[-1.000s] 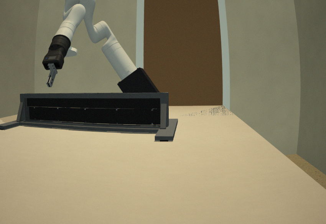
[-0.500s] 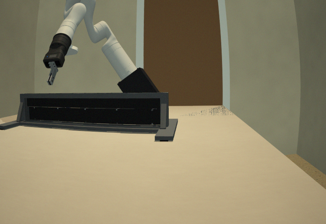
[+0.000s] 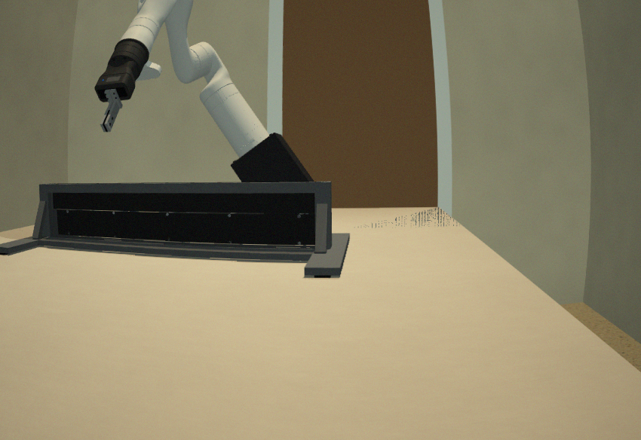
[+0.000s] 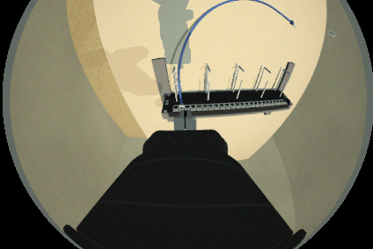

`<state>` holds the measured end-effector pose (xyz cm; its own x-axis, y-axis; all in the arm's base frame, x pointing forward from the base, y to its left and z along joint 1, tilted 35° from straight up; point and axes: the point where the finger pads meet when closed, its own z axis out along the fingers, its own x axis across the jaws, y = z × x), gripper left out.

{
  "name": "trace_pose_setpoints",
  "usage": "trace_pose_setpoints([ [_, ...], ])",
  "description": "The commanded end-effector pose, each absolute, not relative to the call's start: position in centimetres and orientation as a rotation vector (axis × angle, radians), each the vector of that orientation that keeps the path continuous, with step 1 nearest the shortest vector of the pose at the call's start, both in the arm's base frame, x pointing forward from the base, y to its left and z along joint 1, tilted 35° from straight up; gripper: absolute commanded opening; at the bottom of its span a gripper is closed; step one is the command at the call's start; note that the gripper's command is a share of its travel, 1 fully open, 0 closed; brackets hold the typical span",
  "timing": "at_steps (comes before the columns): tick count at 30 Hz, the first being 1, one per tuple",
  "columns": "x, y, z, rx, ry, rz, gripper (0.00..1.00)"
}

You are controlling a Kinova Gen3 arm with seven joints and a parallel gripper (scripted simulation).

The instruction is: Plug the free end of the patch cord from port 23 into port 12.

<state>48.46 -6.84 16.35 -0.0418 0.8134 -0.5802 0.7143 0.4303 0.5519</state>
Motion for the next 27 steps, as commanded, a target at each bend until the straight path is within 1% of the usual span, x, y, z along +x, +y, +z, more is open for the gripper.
trace_pose_setpoints([
  [1,47.4,-4.4,17.4,1.291,1.814,0.170,0.00],
  [11,45.8,-3.6,18.7,1.292,1.814,0.170,0.00],
  [20,45.9,-3.6,18.7,1.295,1.809,0.172,0.00],
  [27,47.0,-3.0,18.4,1.337,1.762,0.201,0.00],
])
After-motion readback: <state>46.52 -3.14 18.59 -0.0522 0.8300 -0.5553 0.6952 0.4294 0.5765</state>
